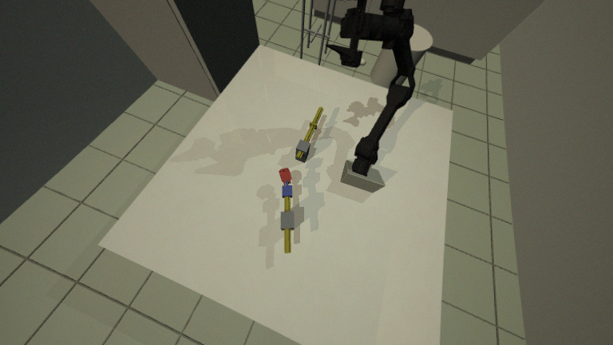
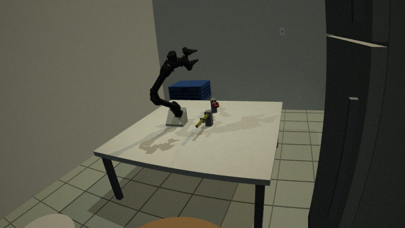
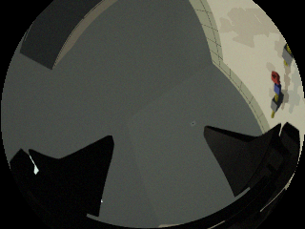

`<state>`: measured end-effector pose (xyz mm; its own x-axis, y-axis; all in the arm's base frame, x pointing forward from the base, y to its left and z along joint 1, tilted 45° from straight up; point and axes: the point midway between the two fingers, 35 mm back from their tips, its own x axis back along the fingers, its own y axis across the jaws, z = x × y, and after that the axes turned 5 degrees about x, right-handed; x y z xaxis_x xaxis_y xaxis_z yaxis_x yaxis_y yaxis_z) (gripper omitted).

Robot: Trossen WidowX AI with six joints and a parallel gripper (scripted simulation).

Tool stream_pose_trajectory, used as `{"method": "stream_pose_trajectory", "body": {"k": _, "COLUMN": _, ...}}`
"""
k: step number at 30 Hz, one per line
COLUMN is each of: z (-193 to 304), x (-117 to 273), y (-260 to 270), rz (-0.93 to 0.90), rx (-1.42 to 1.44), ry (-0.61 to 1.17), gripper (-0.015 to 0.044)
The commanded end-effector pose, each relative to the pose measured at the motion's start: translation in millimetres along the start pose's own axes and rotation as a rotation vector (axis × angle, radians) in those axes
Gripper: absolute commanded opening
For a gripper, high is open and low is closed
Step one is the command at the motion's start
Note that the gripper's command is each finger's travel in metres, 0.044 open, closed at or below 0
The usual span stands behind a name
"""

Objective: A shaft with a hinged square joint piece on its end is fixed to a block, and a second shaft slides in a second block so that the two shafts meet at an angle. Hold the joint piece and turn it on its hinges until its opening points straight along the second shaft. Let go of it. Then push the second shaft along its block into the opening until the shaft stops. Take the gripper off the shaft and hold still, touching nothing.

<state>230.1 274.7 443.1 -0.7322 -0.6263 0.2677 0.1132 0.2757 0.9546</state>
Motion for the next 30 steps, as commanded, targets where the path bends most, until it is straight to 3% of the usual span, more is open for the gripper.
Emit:
{"method": "stream_pose_trajectory", "body": {"k": 1, "z": -1.6, "x": -25.1, "y": -24.1, "rz": 0.115, "rx": 0.072, "ry": -0.034, "gripper": 0.0440}}
{"method": "stream_pose_trajectory", "body": {"k": 14, "z": -6.3, "x": -85.6, "y": -104.9, "rz": 0.467, "rx": 0.296, "ry": -0.077, "gripper": 0.0440}}
{"method": "stream_pose_trajectory", "body": {"k": 30, "z": -19.5, "x": -126.5, "y": -207.5, "rz": 0.907, "rx": 0.570, "ry": -0.051, "gripper": 0.0440}}
